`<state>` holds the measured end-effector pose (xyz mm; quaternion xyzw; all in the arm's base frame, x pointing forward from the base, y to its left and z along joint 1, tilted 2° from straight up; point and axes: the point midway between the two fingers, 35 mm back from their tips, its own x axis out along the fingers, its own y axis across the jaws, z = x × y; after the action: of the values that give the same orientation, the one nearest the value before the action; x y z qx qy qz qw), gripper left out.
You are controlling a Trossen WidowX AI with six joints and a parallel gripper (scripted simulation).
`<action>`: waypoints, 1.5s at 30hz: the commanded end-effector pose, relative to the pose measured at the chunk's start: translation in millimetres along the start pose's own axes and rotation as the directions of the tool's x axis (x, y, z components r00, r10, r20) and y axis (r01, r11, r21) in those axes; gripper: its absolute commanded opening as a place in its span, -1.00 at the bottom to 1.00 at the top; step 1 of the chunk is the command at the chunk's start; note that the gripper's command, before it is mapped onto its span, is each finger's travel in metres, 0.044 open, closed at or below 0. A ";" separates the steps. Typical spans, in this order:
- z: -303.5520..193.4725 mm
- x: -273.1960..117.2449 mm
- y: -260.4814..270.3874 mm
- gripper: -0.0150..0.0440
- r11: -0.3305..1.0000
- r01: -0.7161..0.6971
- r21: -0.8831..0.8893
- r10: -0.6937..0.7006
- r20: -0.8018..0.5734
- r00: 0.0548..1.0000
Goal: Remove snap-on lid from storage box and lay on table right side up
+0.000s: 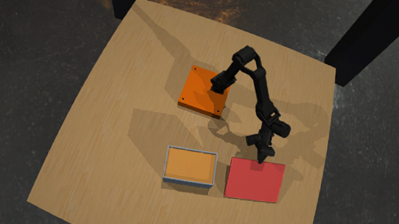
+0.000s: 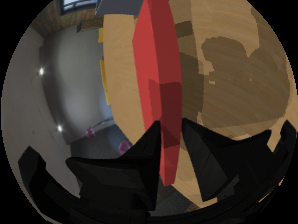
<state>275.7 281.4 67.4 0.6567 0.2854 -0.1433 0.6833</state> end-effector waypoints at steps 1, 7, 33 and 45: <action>4.8 6.1 -14.1 -0.49 1.000 0.027 -0.016 -0.027 0.012 1.000; 5.0 9.1 -17.9 -0.49 1.000 0.027 -0.016 -0.027 0.012 1.000; 2.2 2.2 -17.5 0.89 1.000 0.027 -0.016 -0.027 0.012 1.000; 2.2 -16.5 -33.0 1.00 0.999 0.029 -0.016 -0.029 0.012 0.999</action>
<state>252.2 278.1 53.1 0.6484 0.2929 -0.1510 0.6863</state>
